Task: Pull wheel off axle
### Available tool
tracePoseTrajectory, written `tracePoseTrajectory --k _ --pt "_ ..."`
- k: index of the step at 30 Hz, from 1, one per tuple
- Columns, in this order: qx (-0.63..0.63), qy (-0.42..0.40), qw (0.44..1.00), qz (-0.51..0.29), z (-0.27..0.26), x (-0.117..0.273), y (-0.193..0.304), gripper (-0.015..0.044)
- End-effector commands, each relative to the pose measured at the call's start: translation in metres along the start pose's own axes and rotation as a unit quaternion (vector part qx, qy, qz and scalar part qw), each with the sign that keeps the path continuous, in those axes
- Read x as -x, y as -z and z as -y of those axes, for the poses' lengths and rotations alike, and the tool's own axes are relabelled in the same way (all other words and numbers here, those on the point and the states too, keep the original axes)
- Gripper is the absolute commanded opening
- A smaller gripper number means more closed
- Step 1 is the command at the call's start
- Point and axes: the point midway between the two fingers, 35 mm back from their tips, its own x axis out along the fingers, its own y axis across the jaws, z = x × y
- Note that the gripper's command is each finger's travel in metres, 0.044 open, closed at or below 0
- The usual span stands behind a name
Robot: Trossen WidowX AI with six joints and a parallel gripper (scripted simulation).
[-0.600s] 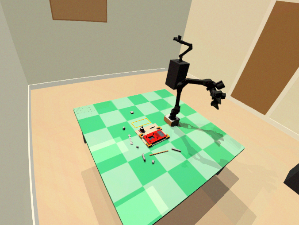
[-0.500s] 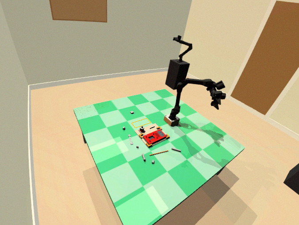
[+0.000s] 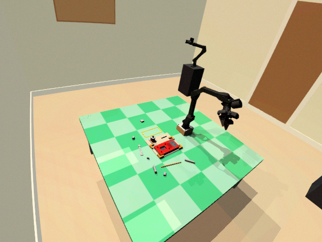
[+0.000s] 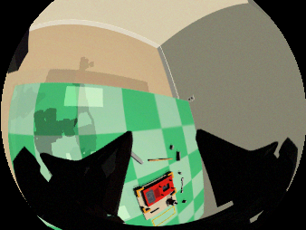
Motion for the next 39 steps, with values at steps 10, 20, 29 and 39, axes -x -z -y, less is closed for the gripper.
tracePoseTrajectory --k 10,20,29,39 --pt "-0.232 0.041 0.958 -0.160 0.074 -0.088 0.085 0.0300" --pt "-0.412 0.067 0.869 -0.266 0.120 -0.134 0.170 0.0300" --pt "-0.581 0.115 0.732 -0.335 0.153 -0.151 0.257 0.0300" --pt "-0.754 0.213 0.495 -0.376 0.186 -0.146 0.365 0.0300"
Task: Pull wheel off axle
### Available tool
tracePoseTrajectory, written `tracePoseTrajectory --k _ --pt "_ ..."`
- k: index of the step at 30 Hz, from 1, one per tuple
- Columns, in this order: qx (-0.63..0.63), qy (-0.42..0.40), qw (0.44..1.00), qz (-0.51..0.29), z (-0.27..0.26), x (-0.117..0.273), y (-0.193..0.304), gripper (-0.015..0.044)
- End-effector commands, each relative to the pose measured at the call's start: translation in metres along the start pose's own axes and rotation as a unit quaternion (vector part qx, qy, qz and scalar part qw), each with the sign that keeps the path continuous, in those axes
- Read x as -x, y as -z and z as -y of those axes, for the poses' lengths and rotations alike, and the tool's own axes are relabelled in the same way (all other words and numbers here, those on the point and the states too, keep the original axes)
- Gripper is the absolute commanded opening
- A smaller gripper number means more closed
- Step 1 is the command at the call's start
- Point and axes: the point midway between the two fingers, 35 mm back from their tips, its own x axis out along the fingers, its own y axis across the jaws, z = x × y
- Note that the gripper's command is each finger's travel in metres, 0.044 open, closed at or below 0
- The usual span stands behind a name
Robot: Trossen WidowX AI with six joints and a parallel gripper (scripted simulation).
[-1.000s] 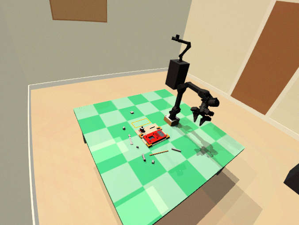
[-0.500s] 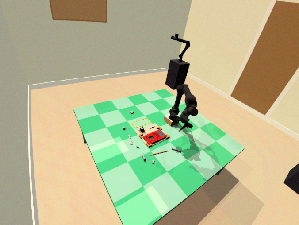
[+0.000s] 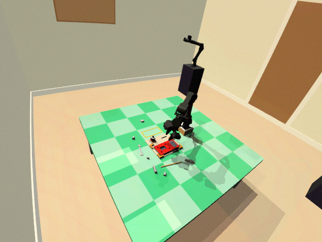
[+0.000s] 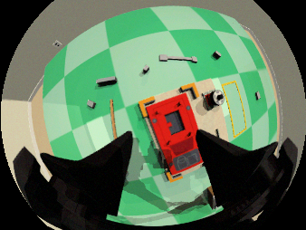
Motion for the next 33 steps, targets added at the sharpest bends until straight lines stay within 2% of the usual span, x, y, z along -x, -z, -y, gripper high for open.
tracePoseTrajectory --k 1,7,15,33 --pt "-0.127 0.027 0.991 -0.030 0.035 -0.023 -0.020 0.0300" --pt "-0.327 0.063 0.939 -0.081 0.087 -0.057 -0.040 0.0300" --pt "-0.568 0.108 0.804 -0.136 0.160 -0.092 -0.053 0.0300" --pt "-0.573 0.109 0.800 -0.137 0.158 -0.096 -0.042 0.0300"
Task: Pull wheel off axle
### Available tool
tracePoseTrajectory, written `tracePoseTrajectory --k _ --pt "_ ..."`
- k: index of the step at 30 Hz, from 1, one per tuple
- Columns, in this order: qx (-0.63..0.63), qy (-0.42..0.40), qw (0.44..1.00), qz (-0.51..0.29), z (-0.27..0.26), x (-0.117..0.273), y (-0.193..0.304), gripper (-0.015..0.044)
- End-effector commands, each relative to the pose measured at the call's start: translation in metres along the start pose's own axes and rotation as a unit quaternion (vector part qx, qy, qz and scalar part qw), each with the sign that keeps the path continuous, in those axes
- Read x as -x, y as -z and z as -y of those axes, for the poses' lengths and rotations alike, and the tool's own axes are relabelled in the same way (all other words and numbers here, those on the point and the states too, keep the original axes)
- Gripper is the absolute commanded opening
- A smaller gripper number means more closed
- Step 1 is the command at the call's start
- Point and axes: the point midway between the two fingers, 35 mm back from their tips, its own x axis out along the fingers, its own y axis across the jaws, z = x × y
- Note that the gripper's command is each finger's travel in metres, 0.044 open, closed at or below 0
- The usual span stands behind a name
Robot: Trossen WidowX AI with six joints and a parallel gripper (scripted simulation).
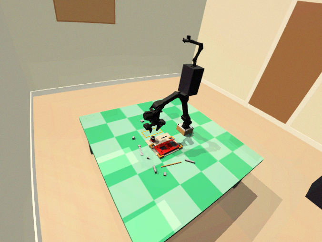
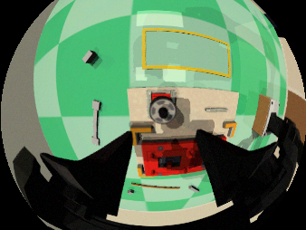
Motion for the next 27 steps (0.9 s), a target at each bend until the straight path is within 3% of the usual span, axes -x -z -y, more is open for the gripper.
tracePoseTrajectory --k 1,10,15,19,27 --pt "-0.003 0.003 1.000 -0.002 0.001 -0.011 0.001 0.0300" --pt "-0.003 0.003 1.000 -0.002 0.002 -0.067 -0.001 0.0300" --pt "-0.003 0.003 1.000 -0.002 0.003 -0.074 0.000 0.0300" --pt "-0.004 0.007 1.000 0.000 0.003 -0.070 -0.001 0.0195" --pt "-0.004 0.007 1.000 0.000 0.003 -0.070 -0.001 0.0142"
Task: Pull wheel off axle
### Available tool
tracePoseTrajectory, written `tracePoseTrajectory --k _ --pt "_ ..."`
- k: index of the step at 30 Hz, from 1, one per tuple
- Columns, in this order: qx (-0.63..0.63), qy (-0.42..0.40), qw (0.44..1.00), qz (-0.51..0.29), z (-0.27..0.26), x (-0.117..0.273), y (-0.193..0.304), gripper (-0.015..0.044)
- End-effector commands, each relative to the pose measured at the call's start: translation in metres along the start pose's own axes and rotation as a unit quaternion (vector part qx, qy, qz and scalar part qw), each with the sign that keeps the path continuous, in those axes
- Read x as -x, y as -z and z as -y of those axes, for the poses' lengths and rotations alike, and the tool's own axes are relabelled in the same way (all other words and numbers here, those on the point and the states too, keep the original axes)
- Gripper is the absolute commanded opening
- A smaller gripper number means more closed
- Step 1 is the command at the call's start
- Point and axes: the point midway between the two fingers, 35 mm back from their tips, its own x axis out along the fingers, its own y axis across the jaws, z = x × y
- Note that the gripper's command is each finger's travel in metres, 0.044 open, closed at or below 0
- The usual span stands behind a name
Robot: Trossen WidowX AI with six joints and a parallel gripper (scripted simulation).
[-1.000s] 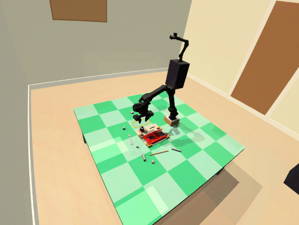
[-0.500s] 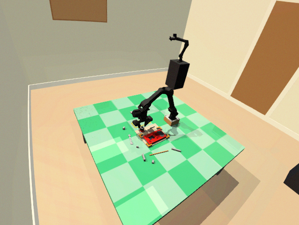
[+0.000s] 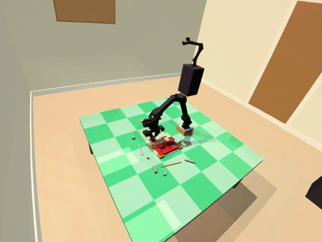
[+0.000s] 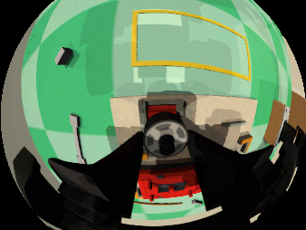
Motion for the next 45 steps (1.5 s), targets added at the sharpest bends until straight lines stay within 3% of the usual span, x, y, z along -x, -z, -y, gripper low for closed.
tracePoseTrajectory --k 1,6,45 --pt "0.000 0.000 1.000 0.000 0.000 0.001 0.000 0.0115" --pt "0.000 0.000 1.000 0.000 -0.001 0.002 0.000 0.0000" --pt "0.001 -0.002 1.000 -0.001 -0.001 0.015 0.000 0.0000"
